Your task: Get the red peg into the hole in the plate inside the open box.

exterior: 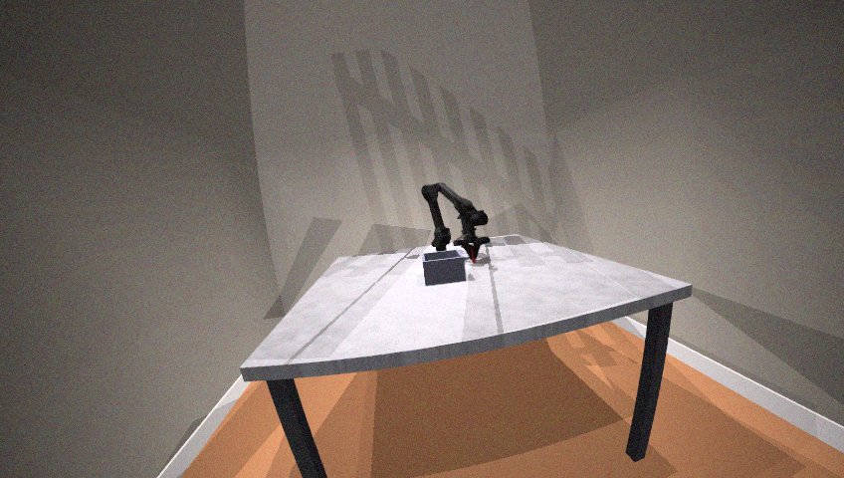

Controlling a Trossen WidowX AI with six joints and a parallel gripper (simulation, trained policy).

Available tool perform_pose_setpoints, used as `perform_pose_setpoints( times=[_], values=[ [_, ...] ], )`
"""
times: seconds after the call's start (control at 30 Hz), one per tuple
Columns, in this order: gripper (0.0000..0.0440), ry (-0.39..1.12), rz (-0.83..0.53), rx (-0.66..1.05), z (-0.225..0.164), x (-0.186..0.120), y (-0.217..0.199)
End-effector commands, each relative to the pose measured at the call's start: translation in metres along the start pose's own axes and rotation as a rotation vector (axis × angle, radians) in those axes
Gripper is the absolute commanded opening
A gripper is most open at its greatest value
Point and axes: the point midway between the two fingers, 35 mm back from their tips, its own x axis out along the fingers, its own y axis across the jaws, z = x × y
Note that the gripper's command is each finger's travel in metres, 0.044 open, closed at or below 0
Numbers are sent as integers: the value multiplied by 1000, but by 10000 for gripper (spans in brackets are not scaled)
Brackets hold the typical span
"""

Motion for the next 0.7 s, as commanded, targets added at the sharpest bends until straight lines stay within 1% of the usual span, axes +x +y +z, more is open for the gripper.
perform_pose_setpoints(
  times=[0.0,0.03,0.07,0.27,0.67],
  values=[
    [38,25,-7,0,-1,1,-2],
    [14,30,-8,1,-1,1,-2],
    [0,35,-10,3,0,1,-2],
    [0,-29,41,-43,13,-17,7],
    [0,-156,101,-113,48,-67,23]
  ],
)
